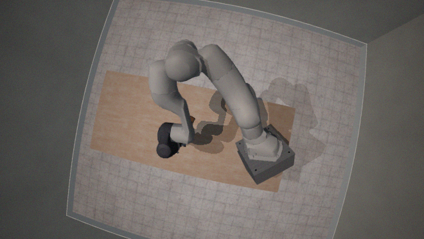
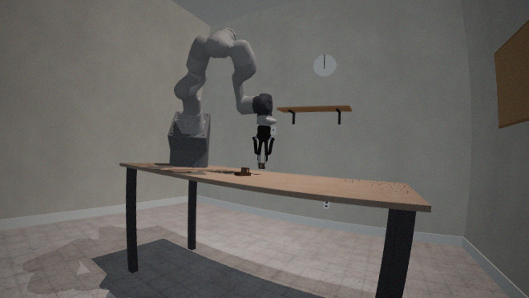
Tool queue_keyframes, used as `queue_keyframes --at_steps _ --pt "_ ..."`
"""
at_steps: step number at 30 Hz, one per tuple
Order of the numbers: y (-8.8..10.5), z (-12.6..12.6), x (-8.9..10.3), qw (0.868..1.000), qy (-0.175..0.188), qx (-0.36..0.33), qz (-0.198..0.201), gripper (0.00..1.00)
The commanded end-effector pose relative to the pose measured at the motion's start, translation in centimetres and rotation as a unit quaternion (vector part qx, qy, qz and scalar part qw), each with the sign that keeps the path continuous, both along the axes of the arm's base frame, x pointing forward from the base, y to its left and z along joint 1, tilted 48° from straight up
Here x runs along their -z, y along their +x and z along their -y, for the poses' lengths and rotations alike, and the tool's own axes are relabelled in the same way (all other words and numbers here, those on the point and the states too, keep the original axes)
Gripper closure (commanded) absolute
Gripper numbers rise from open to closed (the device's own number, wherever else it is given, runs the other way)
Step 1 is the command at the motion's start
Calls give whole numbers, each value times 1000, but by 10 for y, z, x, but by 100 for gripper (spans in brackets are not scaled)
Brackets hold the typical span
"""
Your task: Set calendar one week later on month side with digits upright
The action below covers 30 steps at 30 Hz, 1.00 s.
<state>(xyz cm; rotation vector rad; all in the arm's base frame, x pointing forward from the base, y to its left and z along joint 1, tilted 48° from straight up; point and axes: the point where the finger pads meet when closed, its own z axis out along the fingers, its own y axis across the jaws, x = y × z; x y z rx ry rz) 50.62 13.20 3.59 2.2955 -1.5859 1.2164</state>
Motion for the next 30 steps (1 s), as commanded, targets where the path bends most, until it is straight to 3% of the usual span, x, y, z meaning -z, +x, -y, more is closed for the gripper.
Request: queue_keyframes --at_steps 1,10,22,26,30 --pt "-16 -13 -19 1000 -7 -3 -5 83" --pt "-35 -30 -42 1000 -7 -3 -5 83" --pt "-35 -31 -44 1000 -8 -4 -5 83" --pt "-35 -24 -49 995 -55 -62 -48 83" --pt "-35 -22 -50 992 -73 -84 -63 83"
